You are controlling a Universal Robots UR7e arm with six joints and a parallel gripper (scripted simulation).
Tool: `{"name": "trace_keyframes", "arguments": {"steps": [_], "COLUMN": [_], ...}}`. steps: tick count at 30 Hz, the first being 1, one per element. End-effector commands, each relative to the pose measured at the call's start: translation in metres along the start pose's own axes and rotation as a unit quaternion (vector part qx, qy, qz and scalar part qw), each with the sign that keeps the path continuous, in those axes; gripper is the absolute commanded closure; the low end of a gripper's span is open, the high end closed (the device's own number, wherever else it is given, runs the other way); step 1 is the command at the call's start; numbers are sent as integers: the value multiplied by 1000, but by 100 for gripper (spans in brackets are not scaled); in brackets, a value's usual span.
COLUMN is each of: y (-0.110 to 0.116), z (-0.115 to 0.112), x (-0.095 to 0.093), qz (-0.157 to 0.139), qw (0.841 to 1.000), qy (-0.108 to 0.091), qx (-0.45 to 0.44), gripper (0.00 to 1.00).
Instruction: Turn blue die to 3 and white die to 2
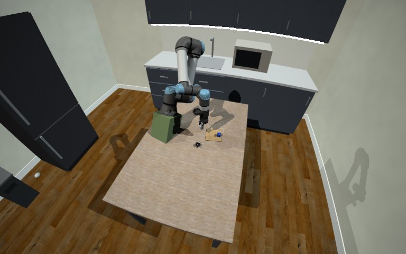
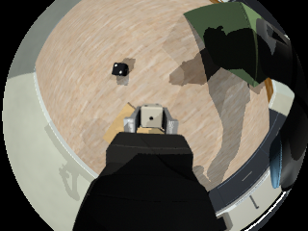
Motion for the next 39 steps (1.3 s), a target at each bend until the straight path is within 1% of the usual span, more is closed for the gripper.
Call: {"name": "trace_keyframes", "arguments": {"steps": [1, 18, 24, 33, 35, 39], "y": [0, 4, 9, 20, 20, 27], "z": [-2, 0, 2, 6, 6, 9], "x": [2, 2, 2, 1, 1, 1], "qz": [0, 1, 1, 2, 2, 3], "qw": [1000, 999, 997, 985, 985, 975], "qy": [-3, -3, -4, -5, -5, -5], "qx": [-1, -41, -82, -171, -171, -220], "gripper": [43, 43, 43, 43, 43, 43]}}
Point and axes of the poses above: the point where the finger pads meet when closed, its own x axis back along the fingers, its own z axis across the jaws, y = z × x, the point moved 4 cm from there along x, back along the fingers, and after that the axes turned 2 degrees about -x, right-handed, at the moved point
